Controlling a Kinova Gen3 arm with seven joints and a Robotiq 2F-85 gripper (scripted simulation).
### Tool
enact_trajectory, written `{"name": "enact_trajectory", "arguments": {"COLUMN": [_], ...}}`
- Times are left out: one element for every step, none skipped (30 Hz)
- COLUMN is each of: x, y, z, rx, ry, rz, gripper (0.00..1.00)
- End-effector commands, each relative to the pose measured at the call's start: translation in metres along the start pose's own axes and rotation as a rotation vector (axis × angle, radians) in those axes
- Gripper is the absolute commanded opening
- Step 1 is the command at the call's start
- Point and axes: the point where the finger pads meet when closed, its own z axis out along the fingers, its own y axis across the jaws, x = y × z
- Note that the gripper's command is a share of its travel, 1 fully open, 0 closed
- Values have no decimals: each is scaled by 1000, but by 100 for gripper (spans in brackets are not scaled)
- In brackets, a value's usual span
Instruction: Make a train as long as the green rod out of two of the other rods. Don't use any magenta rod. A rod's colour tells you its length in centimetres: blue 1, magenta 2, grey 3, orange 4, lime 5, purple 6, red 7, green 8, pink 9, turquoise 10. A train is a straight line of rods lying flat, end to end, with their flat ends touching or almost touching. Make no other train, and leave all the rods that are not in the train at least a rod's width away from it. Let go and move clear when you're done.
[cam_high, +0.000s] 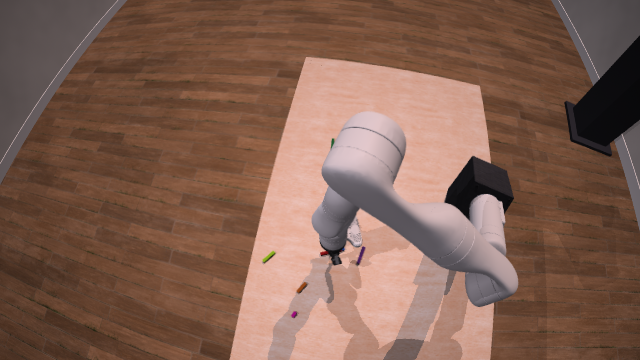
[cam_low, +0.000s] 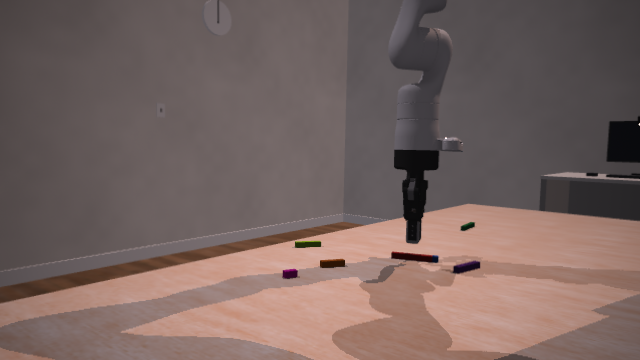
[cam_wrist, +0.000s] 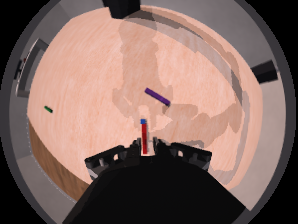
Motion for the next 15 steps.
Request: {"name": "enact_trajectory", "arguments": {"x": [-1, -1, -1, -1, -1, -1, -2, -2, -2, -2, -2, -2, -2, -2, -2], "y": [-2, -2, -2, -2, -2, -2, -2, -2, -2, -2, -2, -2, -2, -2, -2], "z": [6, 6, 6, 7, 8, 9, 10, 11, 11, 12, 12, 13, 13, 13, 14], "rx": [2, 2, 2, 2, 2, 2, 2, 2, 2, 2, 2, 2, 2, 2, 2], "ry": [-2, -2, -2, -2, -2, -2, -2, -2, -2, -2, -2, -2, -2, -2, -2], "rz": [18, 18, 18, 18, 18, 18, 18, 18, 18, 18, 18, 18, 18, 18, 18], "gripper": [24, 24, 24, 24, 24, 24, 24, 24, 24, 24, 24, 24, 24, 24, 24]}}
